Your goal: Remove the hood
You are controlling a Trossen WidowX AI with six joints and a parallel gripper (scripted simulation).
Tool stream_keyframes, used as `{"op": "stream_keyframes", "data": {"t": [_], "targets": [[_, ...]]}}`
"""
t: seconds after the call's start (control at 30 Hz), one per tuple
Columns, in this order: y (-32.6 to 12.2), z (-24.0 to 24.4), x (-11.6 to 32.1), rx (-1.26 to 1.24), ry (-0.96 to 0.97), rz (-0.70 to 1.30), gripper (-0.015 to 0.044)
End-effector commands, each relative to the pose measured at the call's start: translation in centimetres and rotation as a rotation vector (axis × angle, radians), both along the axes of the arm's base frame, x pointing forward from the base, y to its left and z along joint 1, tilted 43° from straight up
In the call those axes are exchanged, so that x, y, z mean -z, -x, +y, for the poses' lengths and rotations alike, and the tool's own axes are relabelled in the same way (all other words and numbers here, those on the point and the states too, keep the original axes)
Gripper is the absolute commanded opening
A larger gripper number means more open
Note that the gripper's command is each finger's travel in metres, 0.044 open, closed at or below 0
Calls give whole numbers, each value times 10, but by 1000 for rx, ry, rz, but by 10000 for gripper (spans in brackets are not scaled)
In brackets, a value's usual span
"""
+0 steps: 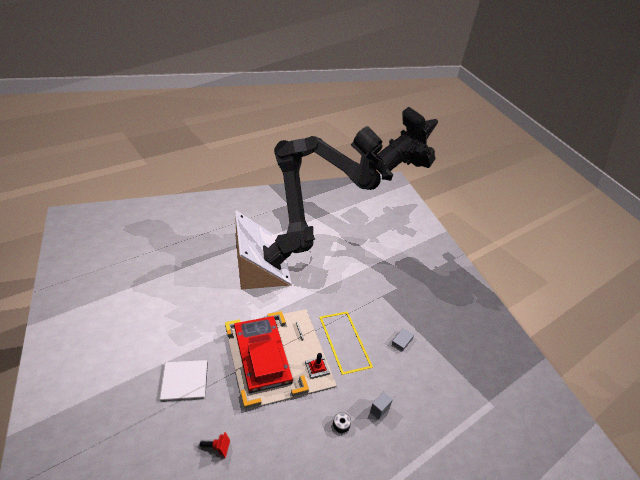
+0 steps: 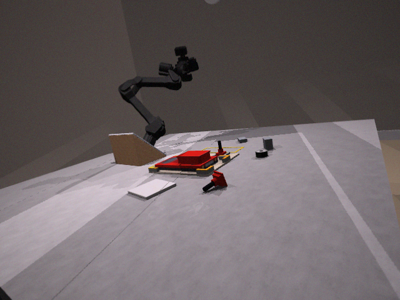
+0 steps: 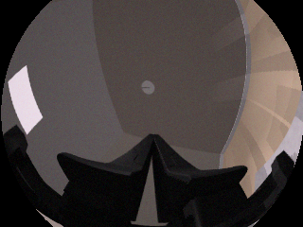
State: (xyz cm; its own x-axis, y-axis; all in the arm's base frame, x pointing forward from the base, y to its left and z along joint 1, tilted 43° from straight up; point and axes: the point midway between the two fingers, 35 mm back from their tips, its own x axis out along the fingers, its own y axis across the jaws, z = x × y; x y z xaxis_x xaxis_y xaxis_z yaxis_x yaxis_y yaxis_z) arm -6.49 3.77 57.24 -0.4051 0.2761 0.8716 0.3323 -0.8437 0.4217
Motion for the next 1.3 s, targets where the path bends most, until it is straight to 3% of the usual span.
{"op": "stream_keyframes", "data": {"t": [0.0,0.17,0.53,0.97,1.27], "targets": [[-1,1,0,5,2,2,26],[-37,35,-6,185,58,58,157],[-198,115,13,830,322,221,440],[-359,125,98,1373,758,236,440],[-457,92,204,1597,1253,108,440]]}}
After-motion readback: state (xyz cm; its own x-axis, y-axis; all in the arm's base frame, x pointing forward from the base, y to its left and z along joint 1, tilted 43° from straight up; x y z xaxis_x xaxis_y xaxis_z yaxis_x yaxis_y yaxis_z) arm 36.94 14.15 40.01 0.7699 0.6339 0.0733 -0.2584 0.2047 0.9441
